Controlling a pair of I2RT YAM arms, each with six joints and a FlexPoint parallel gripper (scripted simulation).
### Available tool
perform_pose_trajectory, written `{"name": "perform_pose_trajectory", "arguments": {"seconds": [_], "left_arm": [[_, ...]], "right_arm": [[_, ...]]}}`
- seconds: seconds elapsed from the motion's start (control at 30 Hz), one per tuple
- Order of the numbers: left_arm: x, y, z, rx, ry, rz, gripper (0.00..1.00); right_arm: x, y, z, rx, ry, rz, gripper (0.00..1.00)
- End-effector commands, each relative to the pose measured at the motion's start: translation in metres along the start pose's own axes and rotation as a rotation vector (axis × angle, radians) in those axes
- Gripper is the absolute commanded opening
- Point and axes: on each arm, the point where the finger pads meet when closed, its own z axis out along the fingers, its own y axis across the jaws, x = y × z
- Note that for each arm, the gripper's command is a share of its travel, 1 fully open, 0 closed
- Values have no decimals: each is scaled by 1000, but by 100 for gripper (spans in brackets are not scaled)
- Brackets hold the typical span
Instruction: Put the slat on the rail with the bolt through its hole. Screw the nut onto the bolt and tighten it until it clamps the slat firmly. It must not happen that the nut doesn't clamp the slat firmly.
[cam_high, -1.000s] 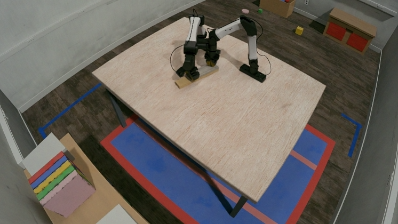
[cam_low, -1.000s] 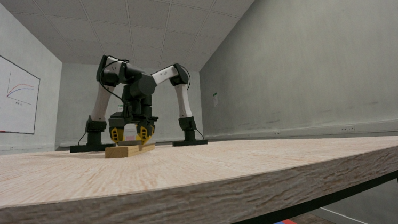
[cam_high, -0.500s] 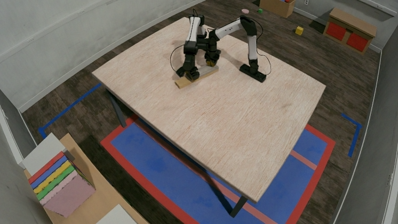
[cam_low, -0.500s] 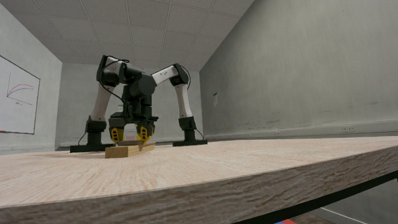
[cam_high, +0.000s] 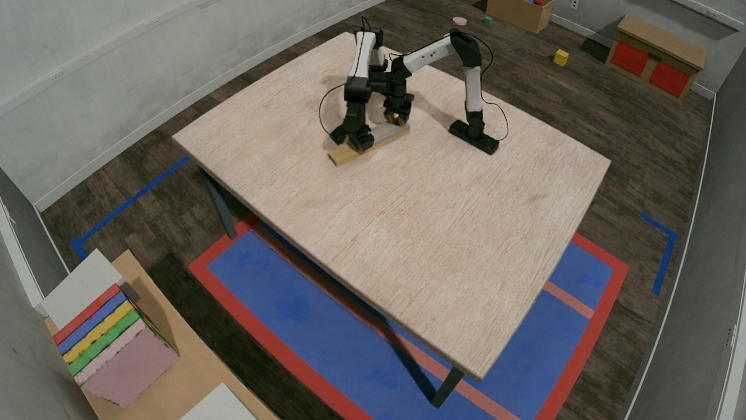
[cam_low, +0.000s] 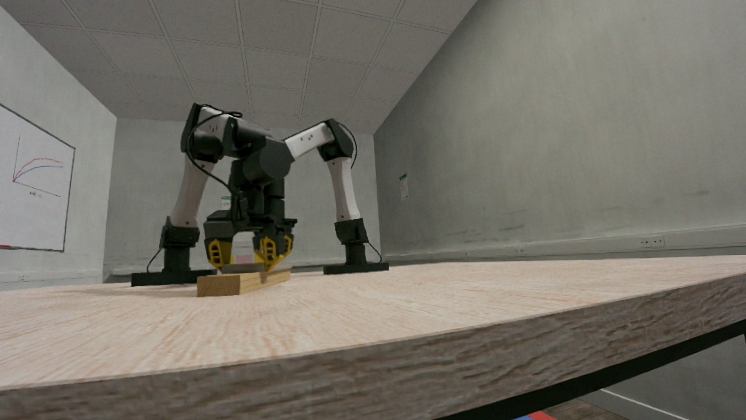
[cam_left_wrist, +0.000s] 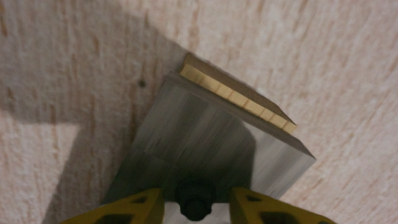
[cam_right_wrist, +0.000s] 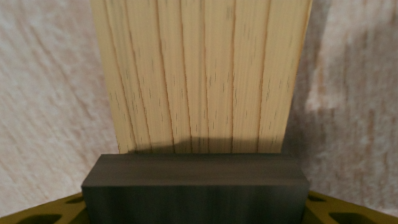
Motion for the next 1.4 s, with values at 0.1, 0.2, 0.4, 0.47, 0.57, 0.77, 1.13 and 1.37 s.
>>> {"name": "perform_pose_trajectory", "arguments": {"seconds": [0.1,0.2,0.4,0.47,0.57,0.77,1.13,1.37], "left_arm": [[1,3,-4,-17,4,-2,36],[1,3,-4,-17,4,-2,36],[1,2,-2,-9,2,-2,36],[1,3,-4,-17,4,-2,36],[1,3,-5,-18,4,-134,36],[1,3,-9,-20,2,-466,36],[2,5,-15,-33,-5,-1154,36],[2,5,-15,-32,-11,-1529,36]], "right_arm": [[-2,4,-7,-17,-15,2,67],[-2,4,-7,-17,-15,2,67],[-2,4,-7,-17,-15,2,67],[-2,4,-7,-17,-15,2,67],[-2,4,-7,-17,-15,2,67],[-2,4,-7,-17,-15,2,67],[-2,4,-7,-17,-15,2,67],[-2,4,-7,-17,-15,2,67]]}}
